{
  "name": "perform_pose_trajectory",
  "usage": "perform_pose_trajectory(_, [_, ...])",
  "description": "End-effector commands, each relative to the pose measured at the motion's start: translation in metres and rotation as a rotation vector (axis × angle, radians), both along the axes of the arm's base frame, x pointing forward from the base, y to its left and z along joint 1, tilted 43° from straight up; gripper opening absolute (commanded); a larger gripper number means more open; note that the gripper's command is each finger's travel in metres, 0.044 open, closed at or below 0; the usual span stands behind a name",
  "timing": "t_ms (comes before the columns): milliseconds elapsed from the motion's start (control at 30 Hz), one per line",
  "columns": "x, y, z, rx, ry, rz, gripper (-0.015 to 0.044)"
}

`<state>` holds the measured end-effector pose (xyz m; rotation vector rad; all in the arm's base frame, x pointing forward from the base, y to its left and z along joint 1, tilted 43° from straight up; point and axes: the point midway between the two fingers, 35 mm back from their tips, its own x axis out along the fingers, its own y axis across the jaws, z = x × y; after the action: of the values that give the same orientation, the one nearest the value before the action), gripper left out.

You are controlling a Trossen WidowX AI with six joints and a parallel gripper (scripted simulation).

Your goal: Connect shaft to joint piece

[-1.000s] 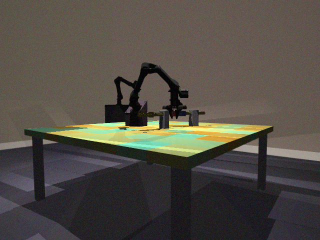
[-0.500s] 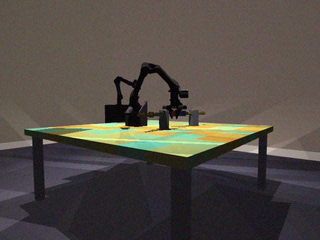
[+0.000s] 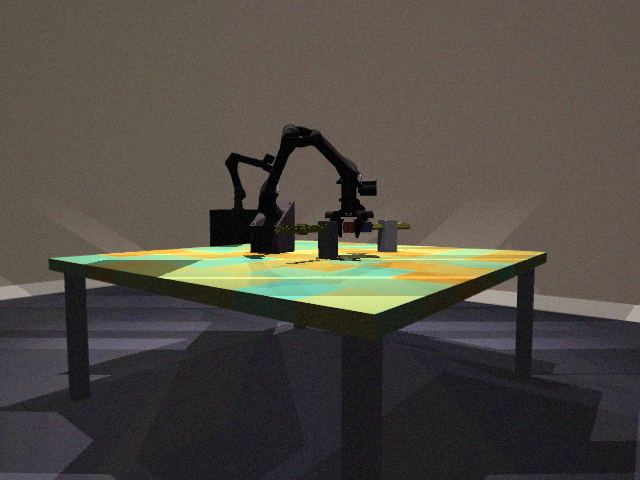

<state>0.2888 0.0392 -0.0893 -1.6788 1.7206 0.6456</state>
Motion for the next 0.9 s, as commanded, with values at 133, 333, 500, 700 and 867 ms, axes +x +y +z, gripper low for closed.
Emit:
perform_pose_trajectory(133, [0.0, 0.0, 0.0, 0.0, -0.001, -0.001, 0.044])
perform_pose_trajectory(333, [0.0, 0.0, 0.0, 0.0, -0.001, -0.001, 0.044])
perform_pose_trajectory(500, [-0.002, 0.016, 0.019, 0.04, 0.003, 0.008, 0.044])
perform_pose_trajectory(700, [-0.002, 0.018, 0.021, 0.044, -0.001, 0.004, 0.044])
perform_pose_trajectory(867, [0.0, 0.03, 0.031, 0.051, -0.1, -0.101, 0.044])
